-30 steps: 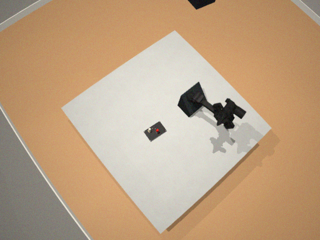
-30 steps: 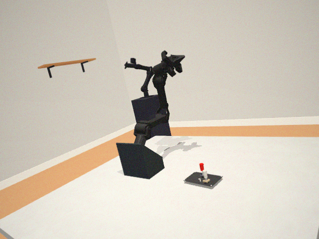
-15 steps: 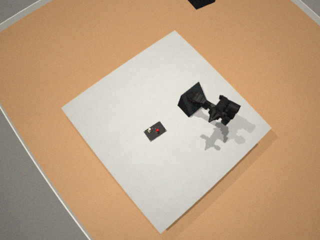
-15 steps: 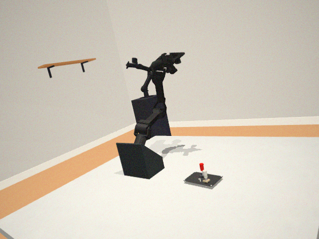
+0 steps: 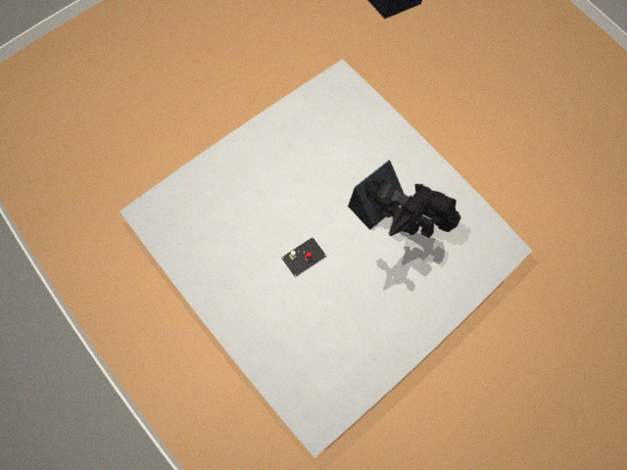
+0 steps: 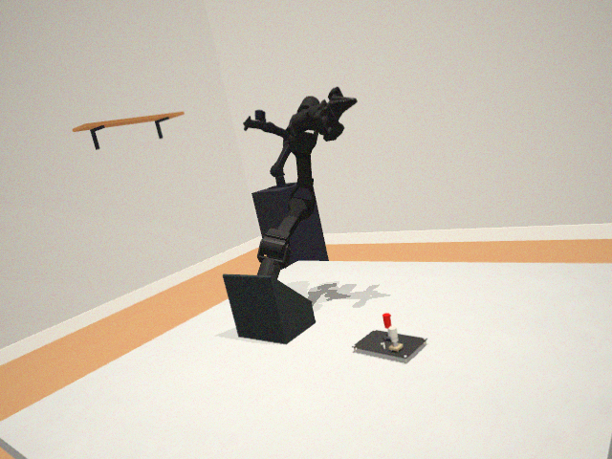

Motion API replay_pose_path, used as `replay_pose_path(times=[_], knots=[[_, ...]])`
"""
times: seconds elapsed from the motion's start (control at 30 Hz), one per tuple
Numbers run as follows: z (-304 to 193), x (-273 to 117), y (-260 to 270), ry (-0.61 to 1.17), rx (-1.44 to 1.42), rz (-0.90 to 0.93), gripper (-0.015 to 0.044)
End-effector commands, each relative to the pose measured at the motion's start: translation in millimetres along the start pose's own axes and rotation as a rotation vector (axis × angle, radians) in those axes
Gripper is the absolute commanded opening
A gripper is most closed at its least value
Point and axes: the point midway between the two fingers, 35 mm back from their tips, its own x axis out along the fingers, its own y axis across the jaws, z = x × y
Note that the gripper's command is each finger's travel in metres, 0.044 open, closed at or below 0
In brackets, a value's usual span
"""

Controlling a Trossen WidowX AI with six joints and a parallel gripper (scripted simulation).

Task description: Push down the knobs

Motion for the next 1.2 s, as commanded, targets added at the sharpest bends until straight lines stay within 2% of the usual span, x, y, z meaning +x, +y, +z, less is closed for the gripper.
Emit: replay_pose_path(times=[0.0, 0.4, 1.17], knots=[[-5.9, 11.7, 21.2, 0.002, 0.151, 0.035, 0.0000], [2.1, 38.3, 54.9, -0.045, 0.469, 0.108, 0.0000], [40.0, 89.9, 155.7, -0.053, 1.109, 0.422, 0.0000]])
